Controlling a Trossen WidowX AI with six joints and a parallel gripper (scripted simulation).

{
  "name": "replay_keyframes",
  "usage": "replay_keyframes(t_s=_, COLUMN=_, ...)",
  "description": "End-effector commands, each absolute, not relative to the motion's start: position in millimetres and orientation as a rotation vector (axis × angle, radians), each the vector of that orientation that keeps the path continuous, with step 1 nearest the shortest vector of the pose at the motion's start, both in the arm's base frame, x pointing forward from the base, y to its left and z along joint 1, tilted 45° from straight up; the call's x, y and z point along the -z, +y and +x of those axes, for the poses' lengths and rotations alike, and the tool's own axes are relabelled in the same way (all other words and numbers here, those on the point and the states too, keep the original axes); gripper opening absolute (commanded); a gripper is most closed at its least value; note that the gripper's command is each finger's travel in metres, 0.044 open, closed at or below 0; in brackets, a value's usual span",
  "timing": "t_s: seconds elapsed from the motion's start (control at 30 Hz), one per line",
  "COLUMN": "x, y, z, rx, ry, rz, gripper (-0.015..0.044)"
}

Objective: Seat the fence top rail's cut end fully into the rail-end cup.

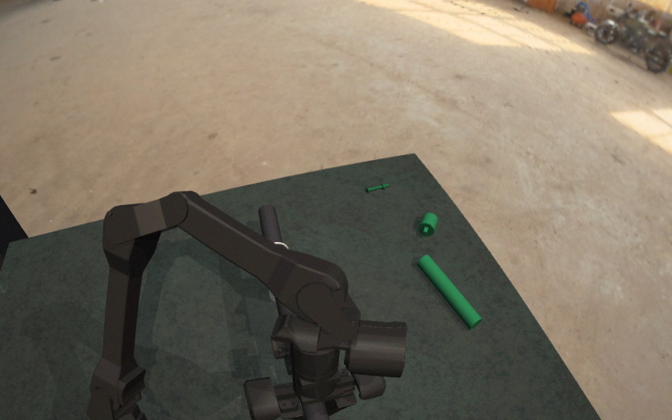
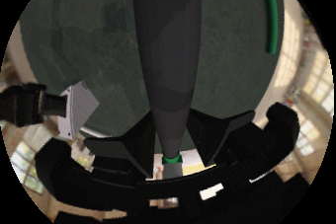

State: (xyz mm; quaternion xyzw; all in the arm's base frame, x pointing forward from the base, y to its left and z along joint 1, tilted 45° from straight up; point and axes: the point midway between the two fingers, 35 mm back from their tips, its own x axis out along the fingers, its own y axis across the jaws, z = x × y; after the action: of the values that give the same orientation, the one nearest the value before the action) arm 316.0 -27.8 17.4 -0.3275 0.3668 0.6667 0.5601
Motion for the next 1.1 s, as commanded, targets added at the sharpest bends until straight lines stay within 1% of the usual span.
replay_keyframes(t_s=0.0, x=-18.4, y=-36.5, z=318.4, rx=-1.556, ry=0.871, rz=-0.786, gripper=0.0000)
replay_keyframes(t_s=1.07, x=-13.6, y=-46.2, z=320.0, rx=-1.556, ry=0.871, rz=-0.786, gripper=0.0000)
